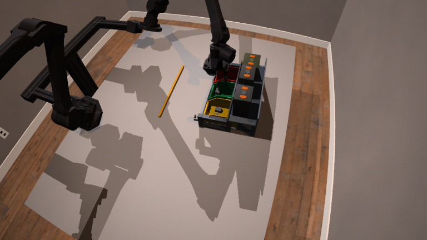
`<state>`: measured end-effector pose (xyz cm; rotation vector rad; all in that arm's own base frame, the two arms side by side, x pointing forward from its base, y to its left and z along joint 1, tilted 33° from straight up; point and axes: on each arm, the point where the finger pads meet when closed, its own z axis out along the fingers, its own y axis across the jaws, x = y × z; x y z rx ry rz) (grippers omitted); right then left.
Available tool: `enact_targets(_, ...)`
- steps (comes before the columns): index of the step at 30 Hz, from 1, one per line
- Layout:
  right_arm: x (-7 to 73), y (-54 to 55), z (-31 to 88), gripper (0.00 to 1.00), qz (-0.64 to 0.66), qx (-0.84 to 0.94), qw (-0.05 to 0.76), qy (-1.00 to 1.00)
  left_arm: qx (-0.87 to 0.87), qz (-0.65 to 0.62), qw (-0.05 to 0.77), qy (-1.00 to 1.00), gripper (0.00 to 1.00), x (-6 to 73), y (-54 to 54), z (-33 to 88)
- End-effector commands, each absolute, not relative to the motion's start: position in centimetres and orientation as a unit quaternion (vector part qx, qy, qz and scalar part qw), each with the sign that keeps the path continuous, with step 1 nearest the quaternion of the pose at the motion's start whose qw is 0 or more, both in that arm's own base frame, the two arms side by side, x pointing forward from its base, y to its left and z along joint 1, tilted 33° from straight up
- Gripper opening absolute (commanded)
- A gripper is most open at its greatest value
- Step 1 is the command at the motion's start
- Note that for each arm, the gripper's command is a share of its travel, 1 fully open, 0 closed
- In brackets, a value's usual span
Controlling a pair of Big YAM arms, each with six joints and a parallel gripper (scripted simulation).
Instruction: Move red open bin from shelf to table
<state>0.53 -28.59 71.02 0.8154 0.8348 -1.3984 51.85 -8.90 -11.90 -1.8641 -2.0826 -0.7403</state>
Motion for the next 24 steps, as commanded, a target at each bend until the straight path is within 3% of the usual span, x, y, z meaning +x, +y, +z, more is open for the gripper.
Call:
enact_targets(1, 0.07, -27.01, 72.11, 1.00, -0.617, 0.342, 0.620, 0.344, -0.636, -0.255, 0.124, -0.717, 0.90, 52.46, -8.08, -12.09)
enact_targets(24, 0.07, -27.01, 72.11, 1.00, -0.617, 0.342, 0.620, 0.344, -0.637, -0.254, 0.126, -0.717, 0.90, 52.37, -7.98, -12.38)
